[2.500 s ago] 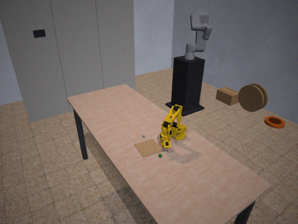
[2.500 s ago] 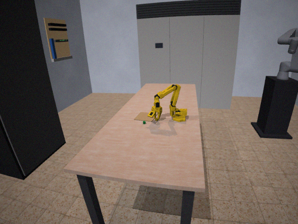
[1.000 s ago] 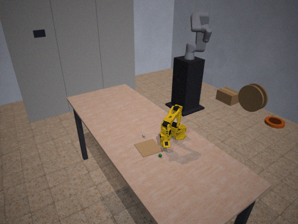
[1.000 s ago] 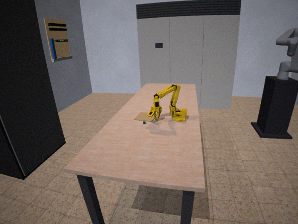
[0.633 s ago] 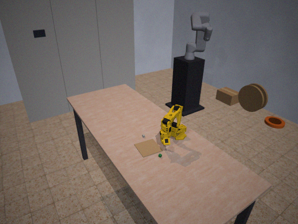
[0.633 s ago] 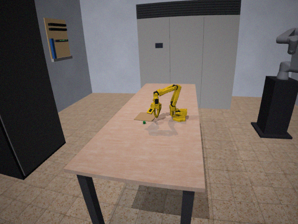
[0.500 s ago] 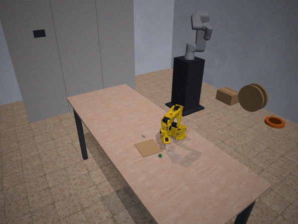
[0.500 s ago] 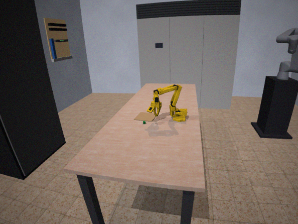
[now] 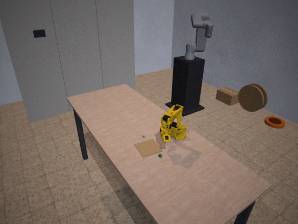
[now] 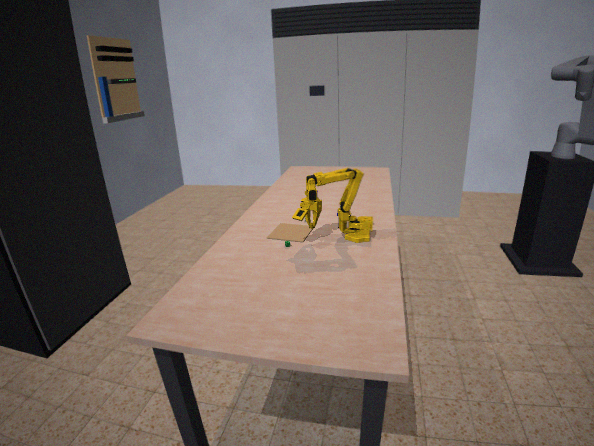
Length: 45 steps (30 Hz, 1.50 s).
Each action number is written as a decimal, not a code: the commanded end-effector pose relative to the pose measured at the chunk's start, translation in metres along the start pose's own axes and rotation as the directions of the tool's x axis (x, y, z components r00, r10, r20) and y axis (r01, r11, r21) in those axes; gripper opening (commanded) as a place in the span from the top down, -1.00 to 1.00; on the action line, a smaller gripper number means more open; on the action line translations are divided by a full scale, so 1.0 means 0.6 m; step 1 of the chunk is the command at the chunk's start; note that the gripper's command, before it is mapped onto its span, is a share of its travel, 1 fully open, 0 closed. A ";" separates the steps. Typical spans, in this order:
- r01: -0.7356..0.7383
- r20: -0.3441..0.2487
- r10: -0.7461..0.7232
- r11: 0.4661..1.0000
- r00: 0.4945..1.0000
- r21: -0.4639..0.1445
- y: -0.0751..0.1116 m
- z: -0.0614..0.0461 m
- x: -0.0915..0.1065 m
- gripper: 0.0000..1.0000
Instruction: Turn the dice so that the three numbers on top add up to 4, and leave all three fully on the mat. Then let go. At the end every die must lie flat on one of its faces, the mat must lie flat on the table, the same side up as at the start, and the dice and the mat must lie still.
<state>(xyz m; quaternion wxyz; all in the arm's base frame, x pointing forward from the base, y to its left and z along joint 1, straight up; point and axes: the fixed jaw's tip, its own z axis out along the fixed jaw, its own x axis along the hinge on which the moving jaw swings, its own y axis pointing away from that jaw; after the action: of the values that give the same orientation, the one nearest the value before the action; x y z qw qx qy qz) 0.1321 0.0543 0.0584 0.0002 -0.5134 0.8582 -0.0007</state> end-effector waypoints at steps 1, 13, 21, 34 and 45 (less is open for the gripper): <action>-0.004 0.036 0.003 1.000 0.999 0.031 -0.012 -0.014 -0.008 1.00; -0.094 0.040 0.093 0.995 0.995 0.035 -0.065 -0.028 -0.026 1.00; -0.210 0.045 0.208 0.977 0.977 0.039 -0.138 -0.029 -0.035 1.00; -0.328 0.050 0.326 0.943 0.944 0.045 -0.210 -0.010 -0.023 1.00; -0.348 0.058 0.345 0.936 0.937 0.051 -0.223 -0.005 -0.020 1.00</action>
<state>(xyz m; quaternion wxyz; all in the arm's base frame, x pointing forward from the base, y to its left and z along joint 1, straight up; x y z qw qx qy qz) 0.2509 0.0033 0.0518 0.0154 -0.3519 0.9359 -0.0066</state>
